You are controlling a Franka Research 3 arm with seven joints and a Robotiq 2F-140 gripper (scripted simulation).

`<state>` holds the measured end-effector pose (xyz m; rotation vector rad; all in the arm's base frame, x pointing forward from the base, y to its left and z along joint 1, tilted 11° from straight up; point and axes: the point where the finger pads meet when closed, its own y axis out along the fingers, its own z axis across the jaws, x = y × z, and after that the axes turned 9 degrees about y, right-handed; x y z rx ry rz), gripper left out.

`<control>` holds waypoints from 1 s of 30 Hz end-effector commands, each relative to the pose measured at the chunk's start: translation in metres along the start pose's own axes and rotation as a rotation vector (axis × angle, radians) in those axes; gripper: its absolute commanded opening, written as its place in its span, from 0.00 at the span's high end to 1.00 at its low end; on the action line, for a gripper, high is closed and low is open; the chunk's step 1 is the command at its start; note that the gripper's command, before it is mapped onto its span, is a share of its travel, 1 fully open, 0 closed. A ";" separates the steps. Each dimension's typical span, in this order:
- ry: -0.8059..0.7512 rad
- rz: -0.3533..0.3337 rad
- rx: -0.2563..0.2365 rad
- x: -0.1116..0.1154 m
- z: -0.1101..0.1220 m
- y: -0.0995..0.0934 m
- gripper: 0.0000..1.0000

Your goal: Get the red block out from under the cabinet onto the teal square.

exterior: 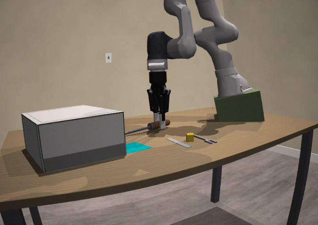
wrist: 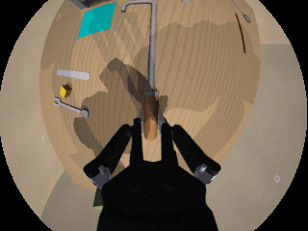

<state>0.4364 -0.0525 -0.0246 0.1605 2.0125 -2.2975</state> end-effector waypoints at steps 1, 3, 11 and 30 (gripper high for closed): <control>0.009 0.006 0.000 -0.004 0.000 -0.001 1.00; 0.009 0.006 0.000 -0.004 0.000 -0.001 1.00; 0.009 0.006 0.000 -0.008 -0.001 -0.001 1.00; 0.010 0.006 0.000 -0.032 -0.004 -0.001 1.00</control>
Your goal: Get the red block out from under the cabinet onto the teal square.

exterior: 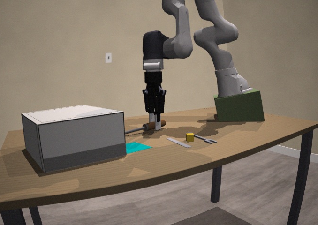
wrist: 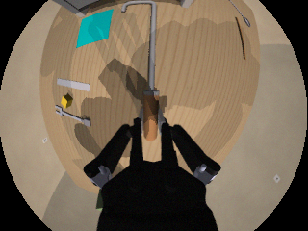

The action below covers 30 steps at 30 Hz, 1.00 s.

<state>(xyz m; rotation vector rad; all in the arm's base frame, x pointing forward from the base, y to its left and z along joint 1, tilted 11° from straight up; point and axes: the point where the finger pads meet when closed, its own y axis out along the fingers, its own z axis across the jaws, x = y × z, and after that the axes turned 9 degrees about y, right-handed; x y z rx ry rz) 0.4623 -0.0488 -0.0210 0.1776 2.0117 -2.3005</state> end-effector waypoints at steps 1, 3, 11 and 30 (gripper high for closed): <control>0.000 0.001 -0.002 -0.006 -0.001 -0.001 1.00; 0.000 0.001 -0.002 -0.008 -0.001 -0.001 1.00; 0.001 0.001 -0.002 -0.027 -0.004 -0.001 1.00; 0.003 0.001 -0.002 -0.076 -0.012 -0.001 1.00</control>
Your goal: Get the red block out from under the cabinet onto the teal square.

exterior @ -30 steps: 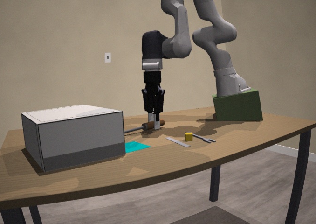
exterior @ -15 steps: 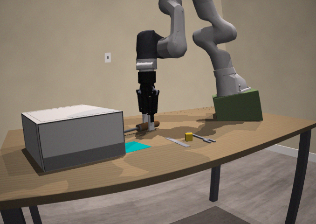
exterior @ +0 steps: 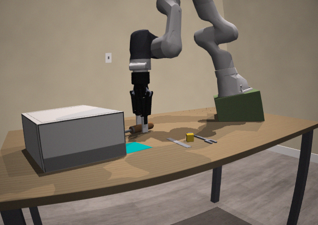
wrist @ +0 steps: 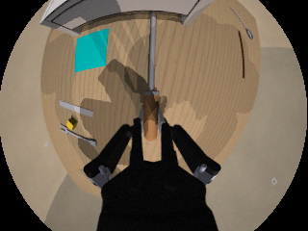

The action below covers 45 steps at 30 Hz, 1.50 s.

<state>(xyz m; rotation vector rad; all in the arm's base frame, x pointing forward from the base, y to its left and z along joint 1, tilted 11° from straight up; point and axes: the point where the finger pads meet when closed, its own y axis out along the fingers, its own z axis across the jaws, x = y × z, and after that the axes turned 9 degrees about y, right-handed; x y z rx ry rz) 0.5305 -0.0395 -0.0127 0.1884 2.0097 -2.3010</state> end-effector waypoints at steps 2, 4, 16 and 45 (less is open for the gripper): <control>-0.002 -0.004 -0.004 -0.014 -0.003 -0.001 1.00; -0.002 -0.004 -0.004 -0.020 -0.004 0.000 1.00; -0.001 -0.004 -0.004 -0.050 -0.009 0.000 1.00; 0.001 -0.004 -0.004 -0.111 -0.019 0.000 1.00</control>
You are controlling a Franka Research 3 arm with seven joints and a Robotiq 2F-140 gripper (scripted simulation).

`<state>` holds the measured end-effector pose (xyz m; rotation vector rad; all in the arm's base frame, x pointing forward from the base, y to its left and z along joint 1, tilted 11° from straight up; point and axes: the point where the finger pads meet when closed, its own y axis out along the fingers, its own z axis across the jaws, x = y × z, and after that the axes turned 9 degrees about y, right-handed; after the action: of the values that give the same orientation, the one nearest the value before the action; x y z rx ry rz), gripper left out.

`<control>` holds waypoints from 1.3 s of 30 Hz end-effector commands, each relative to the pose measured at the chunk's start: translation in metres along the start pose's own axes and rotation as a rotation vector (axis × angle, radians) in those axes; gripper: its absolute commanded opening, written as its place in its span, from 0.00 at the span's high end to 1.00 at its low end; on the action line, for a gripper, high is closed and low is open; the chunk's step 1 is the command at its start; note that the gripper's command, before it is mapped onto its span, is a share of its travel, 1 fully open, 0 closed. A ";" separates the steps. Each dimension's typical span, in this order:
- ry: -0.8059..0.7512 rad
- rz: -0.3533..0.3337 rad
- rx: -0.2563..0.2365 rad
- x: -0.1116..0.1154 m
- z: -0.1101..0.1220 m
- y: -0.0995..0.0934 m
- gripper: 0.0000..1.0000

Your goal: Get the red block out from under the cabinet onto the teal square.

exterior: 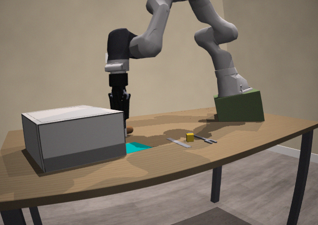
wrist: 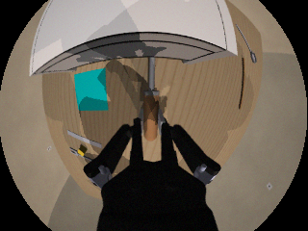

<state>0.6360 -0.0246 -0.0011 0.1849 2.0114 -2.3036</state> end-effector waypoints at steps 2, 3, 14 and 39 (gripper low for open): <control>0.001 -0.001 -0.004 -0.009 -0.002 -0.002 1.00; 0.001 -0.001 -0.004 -0.010 -0.002 -0.002 1.00; 0.002 -0.001 -0.004 -0.022 -0.004 -0.002 1.00; 0.002 -0.001 -0.004 -0.032 -0.006 -0.002 1.00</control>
<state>0.6650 -0.0200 0.0022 0.1782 2.0145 -2.3060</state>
